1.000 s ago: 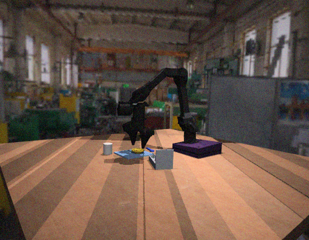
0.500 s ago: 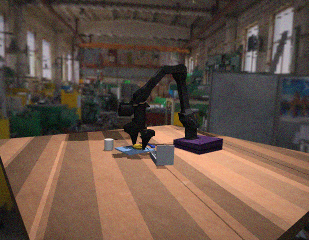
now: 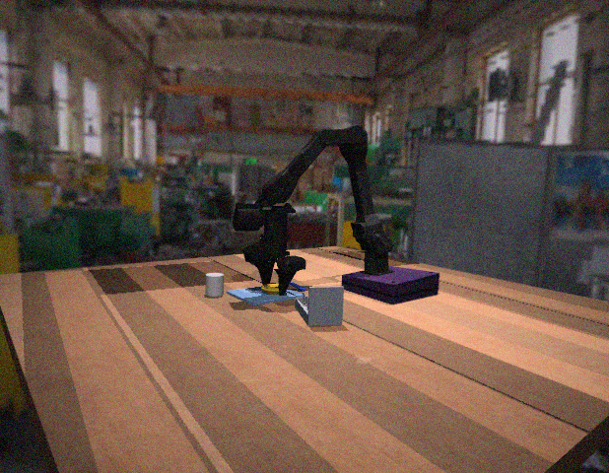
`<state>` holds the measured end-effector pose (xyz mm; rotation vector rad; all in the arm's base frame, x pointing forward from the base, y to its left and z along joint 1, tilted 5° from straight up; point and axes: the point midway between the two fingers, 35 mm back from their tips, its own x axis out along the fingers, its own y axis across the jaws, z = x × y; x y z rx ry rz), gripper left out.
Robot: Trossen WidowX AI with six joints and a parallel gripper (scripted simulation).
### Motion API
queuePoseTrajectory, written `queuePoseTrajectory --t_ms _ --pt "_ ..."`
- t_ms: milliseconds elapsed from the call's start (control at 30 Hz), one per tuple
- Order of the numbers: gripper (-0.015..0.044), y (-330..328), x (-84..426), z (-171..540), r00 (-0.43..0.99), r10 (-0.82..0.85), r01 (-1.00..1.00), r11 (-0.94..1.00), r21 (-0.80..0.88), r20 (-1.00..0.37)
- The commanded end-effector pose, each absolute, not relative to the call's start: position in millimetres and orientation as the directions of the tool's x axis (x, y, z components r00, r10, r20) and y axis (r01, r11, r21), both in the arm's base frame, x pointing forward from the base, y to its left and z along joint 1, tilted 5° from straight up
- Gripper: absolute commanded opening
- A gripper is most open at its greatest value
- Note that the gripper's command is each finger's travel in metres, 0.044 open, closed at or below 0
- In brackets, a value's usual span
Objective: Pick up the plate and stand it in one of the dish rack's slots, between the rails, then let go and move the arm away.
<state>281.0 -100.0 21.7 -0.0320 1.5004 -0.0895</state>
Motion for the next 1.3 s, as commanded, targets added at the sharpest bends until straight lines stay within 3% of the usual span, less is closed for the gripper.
queuePoseTrajectory --t_ms 0,133,500,1267 --pt "0.0309 -99.6 281.5 21.5 0.07 -0.076 0.034 0.997 -0.074 -0.995" --pt "0.0282 -99.6 281.5 21.5 0.07 -0.076 0.034 0.997 -0.074 -0.995" --pt "0.0 -99.8 289.0 61.7 0.071 -0.076 0.034 0.997 -0.074 -0.995" --pt "0.0 -94.9 290.6 160.0 0.072 -0.076 0.034 0.997 -0.074 -0.994"
